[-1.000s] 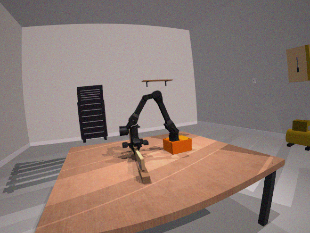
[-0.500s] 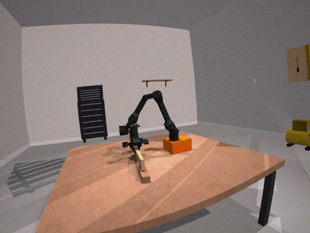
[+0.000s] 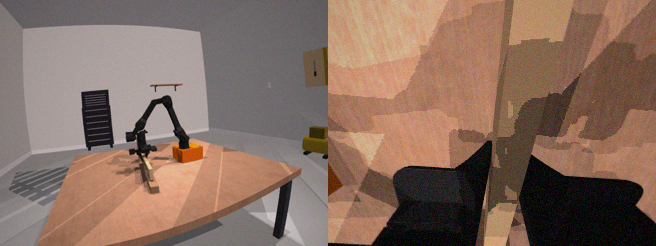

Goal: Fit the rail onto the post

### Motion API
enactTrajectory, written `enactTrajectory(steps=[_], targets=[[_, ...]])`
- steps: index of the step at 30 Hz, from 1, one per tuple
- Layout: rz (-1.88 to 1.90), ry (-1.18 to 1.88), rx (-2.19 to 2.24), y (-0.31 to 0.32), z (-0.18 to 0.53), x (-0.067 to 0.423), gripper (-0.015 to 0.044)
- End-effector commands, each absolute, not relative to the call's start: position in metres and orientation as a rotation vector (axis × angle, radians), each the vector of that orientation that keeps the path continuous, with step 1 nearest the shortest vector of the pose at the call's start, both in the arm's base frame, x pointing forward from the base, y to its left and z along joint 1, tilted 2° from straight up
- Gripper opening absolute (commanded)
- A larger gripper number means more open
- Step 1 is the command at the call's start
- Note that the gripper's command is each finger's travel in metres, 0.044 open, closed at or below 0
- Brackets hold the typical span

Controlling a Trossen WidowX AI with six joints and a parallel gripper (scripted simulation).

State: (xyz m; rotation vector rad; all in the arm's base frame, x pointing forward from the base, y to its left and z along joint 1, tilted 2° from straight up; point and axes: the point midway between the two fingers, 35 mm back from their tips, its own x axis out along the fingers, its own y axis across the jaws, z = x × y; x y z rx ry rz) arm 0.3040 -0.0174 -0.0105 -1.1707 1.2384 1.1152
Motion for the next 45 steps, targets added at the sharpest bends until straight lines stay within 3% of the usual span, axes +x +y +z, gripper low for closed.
enactTrajectory(steps=[1,45], targets=[[1.106,1.216,-1.179,-0.017,-0.003,0.309,0.0000],[1.105,1.216,-1.179,-0.017,0.017,0.310,0.0000]])
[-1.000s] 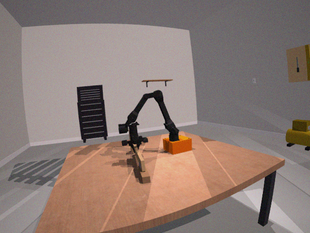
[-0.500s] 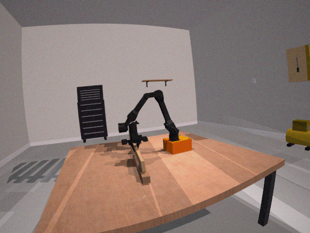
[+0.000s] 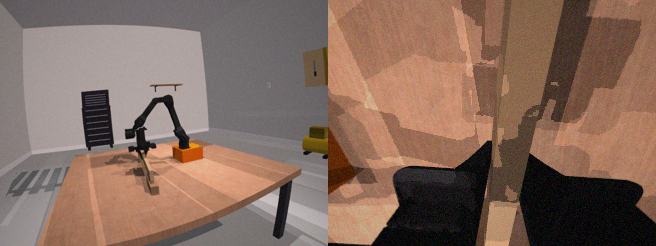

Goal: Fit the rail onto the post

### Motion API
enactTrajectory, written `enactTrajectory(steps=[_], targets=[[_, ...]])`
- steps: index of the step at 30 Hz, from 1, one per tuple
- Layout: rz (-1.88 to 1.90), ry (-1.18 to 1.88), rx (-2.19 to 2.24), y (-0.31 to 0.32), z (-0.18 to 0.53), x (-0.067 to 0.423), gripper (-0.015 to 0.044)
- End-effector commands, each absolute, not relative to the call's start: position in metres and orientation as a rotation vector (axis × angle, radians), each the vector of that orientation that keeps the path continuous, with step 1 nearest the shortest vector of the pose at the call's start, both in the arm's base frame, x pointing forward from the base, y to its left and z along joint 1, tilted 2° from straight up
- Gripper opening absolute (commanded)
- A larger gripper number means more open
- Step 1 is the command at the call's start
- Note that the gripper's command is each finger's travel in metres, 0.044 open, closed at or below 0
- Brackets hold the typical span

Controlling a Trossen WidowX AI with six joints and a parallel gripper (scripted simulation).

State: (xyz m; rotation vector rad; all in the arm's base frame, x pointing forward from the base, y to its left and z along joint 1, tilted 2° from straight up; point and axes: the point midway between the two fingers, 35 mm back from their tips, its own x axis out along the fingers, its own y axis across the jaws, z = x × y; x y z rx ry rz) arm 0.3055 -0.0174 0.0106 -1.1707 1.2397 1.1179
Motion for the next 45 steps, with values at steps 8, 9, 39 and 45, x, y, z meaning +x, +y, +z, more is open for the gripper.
enactTrajectory(steps=[8,9,39,45], targets=[[1.105,1.216,-1.179,-0.0166,0.0131,0.3100,0.0000],[1.105,1.216,-1.179,-0.0166,0.0125,0.3099,0.0000],[1.106,1.216,-1.179,-0.0163,0.0123,0.3058,0.0000],[1.106,1.216,-1.179,-0.0163,0.0105,0.3057,0.0000]])
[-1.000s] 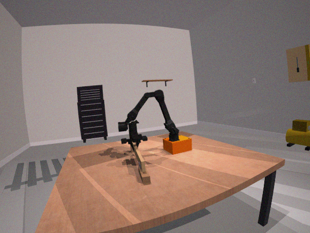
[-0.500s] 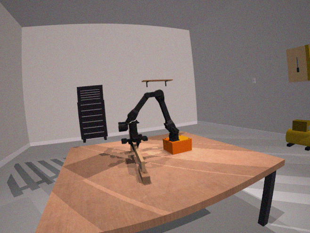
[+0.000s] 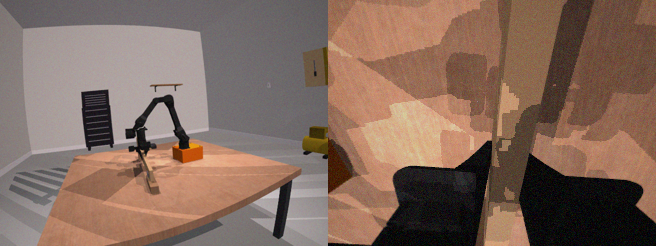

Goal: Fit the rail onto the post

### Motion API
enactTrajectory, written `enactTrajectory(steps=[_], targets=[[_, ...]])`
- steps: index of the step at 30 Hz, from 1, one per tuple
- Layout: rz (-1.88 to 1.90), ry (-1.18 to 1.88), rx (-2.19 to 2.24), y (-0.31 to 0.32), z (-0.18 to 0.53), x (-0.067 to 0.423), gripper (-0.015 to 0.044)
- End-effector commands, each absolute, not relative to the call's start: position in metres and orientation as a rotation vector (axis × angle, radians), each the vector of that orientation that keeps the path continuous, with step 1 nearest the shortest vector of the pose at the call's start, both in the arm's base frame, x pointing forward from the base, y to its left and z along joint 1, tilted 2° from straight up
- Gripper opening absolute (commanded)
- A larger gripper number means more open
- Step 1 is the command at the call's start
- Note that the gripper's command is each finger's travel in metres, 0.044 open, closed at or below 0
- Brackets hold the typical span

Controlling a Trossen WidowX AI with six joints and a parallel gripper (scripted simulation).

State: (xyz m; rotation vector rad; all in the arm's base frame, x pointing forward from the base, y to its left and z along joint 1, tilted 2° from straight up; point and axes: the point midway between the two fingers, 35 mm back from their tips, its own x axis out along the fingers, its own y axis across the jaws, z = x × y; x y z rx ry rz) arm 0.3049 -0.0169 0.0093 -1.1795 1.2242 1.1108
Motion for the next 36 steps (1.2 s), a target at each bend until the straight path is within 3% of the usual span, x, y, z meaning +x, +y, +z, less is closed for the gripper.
enactTrajectory(steps=[1,36], targets=[[1.106,1.216,-1.179,-0.0163,0.0103,0.3057,0.0000],[1.106,1.216,-1.179,-0.0195,0.0105,0.3045,0.0000]])
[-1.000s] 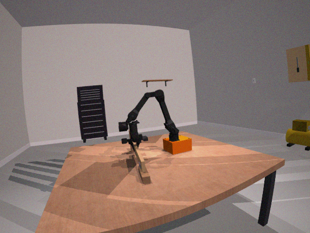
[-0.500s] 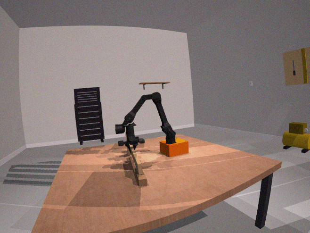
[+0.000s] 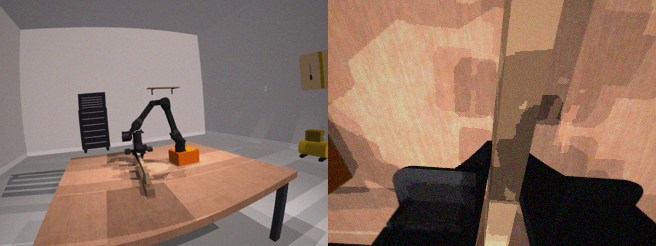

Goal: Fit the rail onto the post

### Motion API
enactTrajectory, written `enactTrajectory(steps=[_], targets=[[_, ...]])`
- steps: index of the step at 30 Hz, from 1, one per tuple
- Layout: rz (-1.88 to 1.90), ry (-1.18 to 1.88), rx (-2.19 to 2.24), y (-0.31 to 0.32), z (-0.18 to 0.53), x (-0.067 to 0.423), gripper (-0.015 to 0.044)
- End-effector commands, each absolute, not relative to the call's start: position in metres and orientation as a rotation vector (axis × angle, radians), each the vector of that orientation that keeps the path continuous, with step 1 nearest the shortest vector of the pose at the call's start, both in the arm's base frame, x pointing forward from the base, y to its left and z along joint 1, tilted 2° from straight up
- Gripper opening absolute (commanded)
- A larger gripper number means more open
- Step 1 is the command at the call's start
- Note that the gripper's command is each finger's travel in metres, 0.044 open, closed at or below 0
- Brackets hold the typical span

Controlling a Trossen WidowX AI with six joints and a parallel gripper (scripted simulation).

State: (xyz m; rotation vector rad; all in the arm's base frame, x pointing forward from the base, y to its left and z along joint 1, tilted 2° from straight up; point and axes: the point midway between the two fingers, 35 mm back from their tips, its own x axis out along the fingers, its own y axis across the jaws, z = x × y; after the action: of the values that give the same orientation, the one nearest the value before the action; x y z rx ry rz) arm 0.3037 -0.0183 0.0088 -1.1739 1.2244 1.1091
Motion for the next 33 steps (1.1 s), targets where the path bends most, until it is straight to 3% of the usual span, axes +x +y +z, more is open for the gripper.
enactTrajectory(steps=[1,33], targets=[[1.106,1.216,-1.179,-0.0198,0.0104,0.3045,0.0000],[1.105,1.217,-1.180,-0.0296,0.0130,0.3045,0.0000]])
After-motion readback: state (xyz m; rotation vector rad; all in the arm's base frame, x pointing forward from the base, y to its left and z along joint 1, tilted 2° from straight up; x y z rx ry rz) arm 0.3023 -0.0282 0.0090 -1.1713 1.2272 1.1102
